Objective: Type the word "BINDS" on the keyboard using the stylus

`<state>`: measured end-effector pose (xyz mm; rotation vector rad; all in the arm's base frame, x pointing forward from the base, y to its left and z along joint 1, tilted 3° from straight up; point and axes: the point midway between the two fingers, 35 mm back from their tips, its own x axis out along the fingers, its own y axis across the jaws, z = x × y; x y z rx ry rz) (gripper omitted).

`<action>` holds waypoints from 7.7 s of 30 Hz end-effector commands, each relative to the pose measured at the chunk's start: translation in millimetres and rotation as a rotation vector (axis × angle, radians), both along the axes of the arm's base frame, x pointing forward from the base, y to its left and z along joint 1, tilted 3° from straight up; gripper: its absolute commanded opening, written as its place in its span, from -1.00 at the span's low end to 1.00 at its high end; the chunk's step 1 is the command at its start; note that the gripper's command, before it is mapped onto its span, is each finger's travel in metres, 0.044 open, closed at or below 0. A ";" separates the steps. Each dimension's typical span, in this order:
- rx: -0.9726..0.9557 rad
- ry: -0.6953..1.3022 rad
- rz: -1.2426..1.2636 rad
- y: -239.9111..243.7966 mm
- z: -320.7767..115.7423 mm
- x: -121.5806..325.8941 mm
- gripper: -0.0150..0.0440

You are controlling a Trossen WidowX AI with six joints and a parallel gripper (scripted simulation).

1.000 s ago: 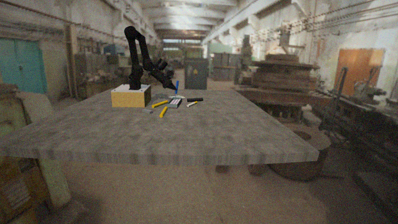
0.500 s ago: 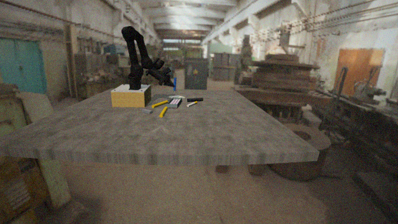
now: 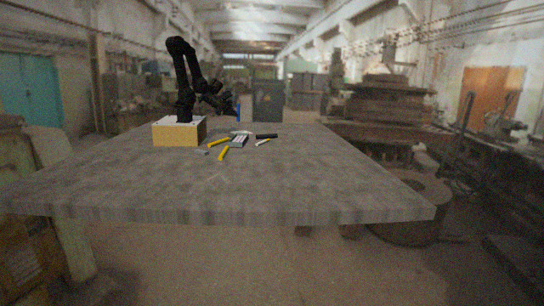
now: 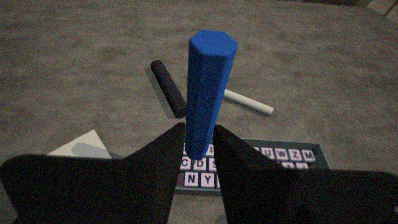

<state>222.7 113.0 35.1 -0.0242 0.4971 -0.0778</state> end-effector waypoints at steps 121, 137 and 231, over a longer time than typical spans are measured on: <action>-0.001 0.000 -0.003 -7.2 -16.9 7.9 -0.49; -0.001 -0.006 -0.005 -13.2 -24.2 17.9 -0.49; -0.001 -0.006 -0.005 -11.3 -26.1 19.2 -0.22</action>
